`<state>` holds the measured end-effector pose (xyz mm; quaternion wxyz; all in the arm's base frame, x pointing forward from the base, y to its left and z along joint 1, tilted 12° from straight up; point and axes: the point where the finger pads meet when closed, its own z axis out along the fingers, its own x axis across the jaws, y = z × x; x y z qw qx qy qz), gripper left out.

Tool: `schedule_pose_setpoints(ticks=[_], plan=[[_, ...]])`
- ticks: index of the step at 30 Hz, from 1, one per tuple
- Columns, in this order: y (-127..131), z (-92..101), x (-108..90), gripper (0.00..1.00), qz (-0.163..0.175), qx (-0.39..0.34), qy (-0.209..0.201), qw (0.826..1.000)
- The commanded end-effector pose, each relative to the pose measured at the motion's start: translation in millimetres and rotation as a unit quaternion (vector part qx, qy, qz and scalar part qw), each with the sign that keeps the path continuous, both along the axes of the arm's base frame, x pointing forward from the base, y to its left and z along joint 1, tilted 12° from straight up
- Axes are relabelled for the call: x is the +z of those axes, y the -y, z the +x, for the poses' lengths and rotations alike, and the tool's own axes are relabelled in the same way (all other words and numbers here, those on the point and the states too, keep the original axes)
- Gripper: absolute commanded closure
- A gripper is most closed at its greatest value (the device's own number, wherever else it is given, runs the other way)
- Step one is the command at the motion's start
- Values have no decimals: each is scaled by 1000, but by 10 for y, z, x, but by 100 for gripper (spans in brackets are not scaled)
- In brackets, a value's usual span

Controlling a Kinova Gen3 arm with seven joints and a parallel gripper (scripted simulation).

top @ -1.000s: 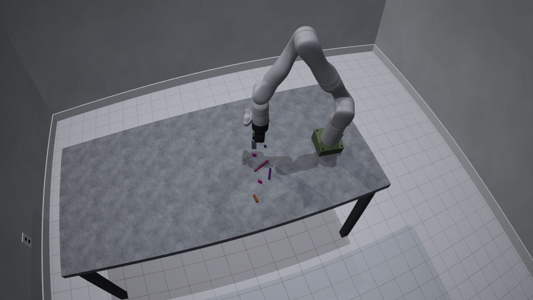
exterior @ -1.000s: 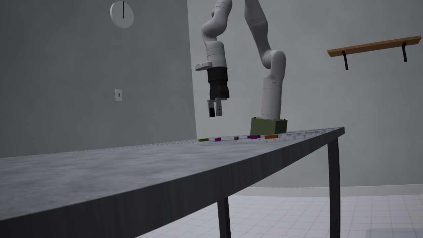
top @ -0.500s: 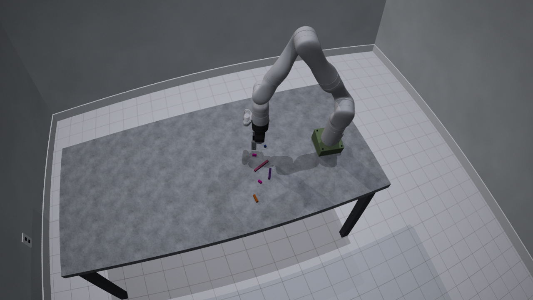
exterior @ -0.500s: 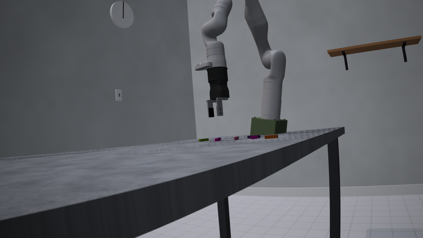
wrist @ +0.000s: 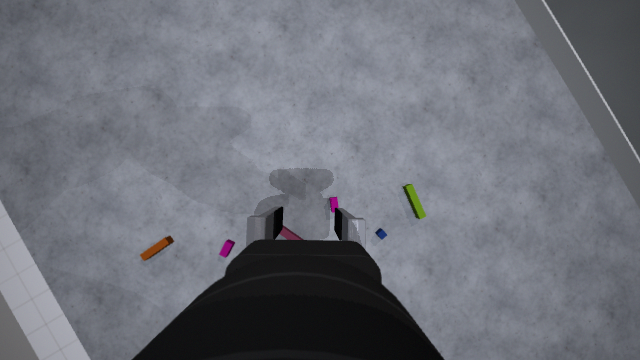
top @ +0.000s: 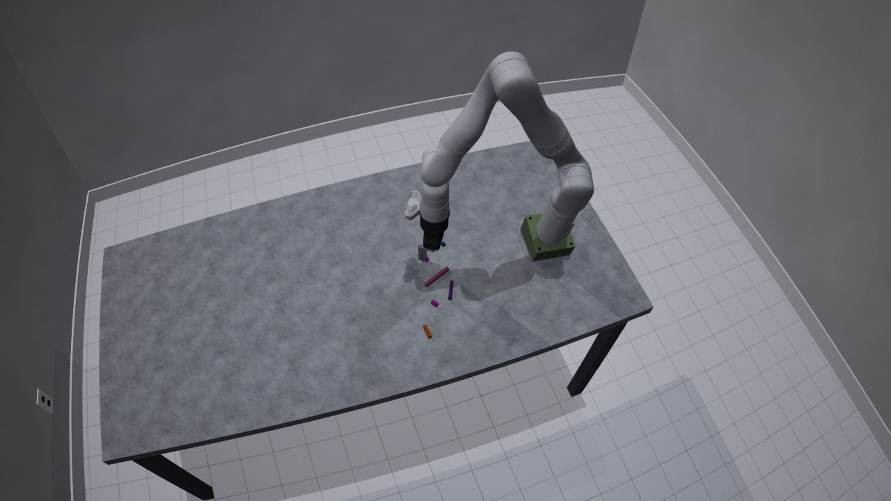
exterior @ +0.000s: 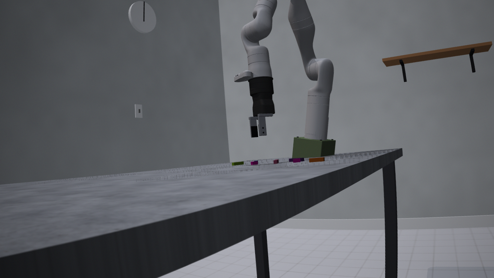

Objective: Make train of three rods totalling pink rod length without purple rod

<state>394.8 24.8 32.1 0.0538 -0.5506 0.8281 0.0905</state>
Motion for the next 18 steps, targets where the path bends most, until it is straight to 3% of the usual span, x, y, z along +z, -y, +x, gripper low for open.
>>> schedule_pose_setpoints(ticks=[1, 7, 9, 18], plan=[[-270, 64, 35, 0, -6, -32, -3, 999], [-684, 48, 64, 0, -6, -110, -20, 994], [-684, 48, 64, 0, -6, -110, -20, 994], [-1143, -14, 100, 0, -5, -197, -36, 980]])
